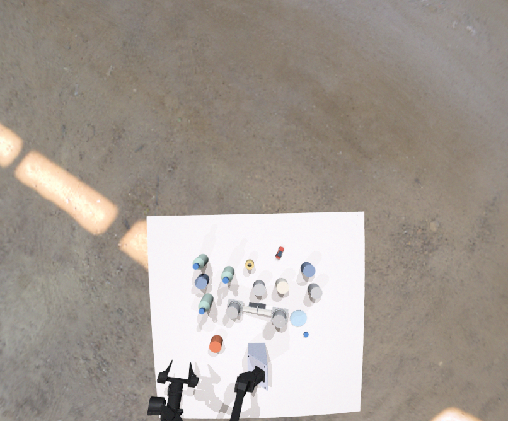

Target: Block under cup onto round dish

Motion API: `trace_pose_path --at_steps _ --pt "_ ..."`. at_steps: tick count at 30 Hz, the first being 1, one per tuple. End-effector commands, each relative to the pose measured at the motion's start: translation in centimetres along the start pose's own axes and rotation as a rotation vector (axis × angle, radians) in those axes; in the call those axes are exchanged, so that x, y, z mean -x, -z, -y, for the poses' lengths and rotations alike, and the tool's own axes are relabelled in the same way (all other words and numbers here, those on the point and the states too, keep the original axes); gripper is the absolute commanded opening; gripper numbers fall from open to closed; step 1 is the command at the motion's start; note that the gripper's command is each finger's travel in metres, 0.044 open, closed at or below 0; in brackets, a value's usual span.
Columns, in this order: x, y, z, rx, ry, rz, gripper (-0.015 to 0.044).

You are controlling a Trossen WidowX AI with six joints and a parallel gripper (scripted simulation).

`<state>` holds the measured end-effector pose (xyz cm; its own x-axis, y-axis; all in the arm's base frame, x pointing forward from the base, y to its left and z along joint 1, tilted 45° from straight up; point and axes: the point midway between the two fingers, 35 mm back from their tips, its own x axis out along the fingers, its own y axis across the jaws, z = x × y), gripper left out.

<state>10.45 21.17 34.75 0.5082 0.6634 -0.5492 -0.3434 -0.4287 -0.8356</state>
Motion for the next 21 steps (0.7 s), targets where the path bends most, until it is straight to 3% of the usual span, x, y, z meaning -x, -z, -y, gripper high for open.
trace_pose_path --at_steps 1,21 --pt "-1.2 1.2 -0.8 -0.067 -0.038 -0.033 0.0440" --pt "-5.8 9.1 -6.5 -0.502 -0.227 -0.222 0.0440"
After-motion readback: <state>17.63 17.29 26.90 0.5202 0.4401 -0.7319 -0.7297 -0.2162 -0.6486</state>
